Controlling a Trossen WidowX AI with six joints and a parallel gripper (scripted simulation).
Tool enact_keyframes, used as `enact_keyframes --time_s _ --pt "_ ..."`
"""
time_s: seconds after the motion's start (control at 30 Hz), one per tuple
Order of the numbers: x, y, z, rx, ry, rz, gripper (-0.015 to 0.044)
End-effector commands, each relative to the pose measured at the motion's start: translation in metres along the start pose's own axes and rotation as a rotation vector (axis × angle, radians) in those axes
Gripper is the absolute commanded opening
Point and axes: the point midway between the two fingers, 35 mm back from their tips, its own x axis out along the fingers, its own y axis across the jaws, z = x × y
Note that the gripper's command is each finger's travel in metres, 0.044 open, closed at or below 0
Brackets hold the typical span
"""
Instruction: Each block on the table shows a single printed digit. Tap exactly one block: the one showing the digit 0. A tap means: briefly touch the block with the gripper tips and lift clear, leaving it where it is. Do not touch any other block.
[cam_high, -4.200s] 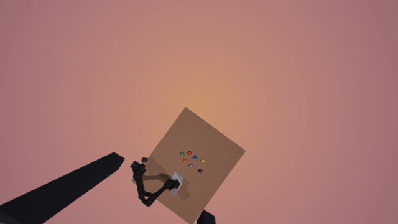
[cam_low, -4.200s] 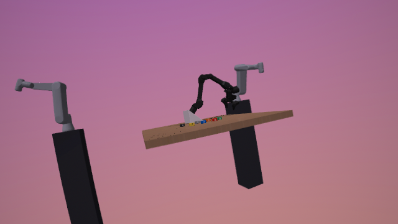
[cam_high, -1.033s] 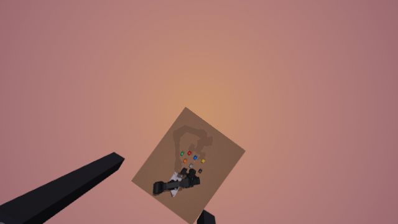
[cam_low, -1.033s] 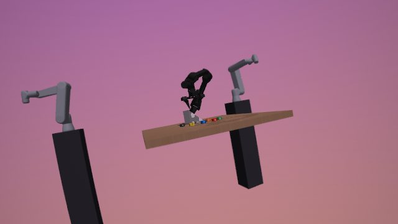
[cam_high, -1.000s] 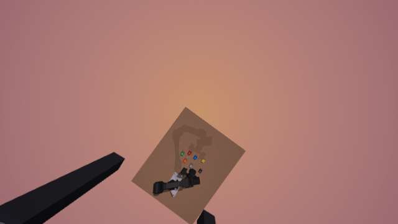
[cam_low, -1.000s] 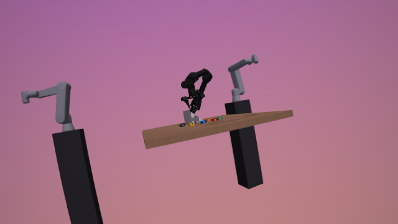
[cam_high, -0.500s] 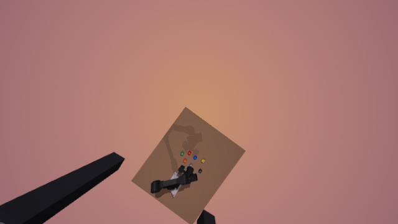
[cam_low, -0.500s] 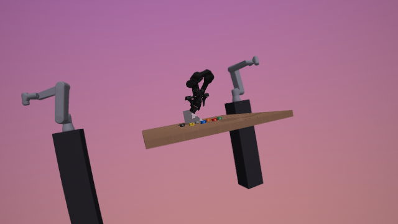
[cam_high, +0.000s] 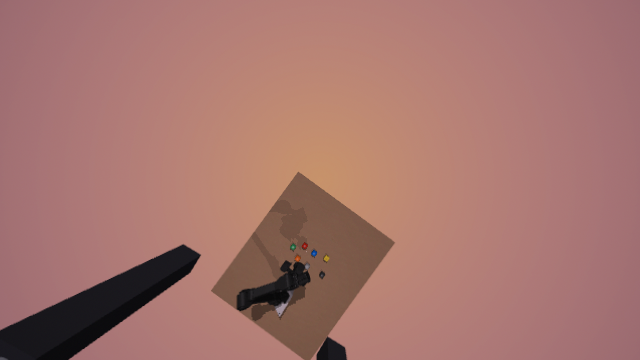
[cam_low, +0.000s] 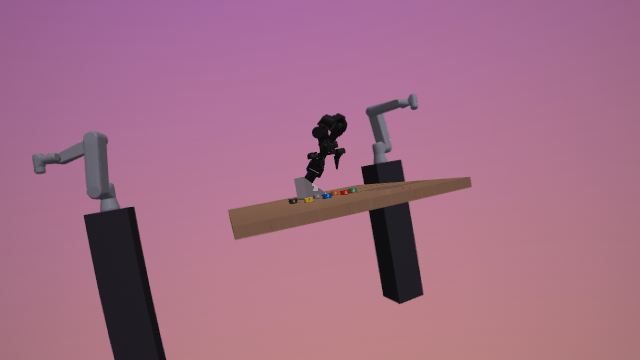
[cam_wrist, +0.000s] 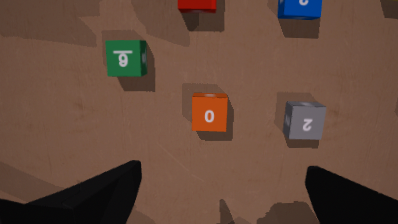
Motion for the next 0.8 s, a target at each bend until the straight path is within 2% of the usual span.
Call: enact_keyframes --time_s 0.0,0.27,0.33,0.5,0.73,0.77 --pt "-0.001 0.002 0.000 0.001 -0.005 0.002 0.0400" --pt "-0.001 0.002 0.000 0.001 -0.005 0.002 0.0400" --pt "0.010 0.002 0.001 0.001 -0.005 0.000 0.0348" --pt "0.078 0.003 0.001 0.000 -0.006 0.005 0.0216" --pt "0.080 0.003 0.000 0.000 -0.006 0.005 0.0032" --pt "0.080 0.003 0.000 0.000 -0.006 0.005 0.0020"
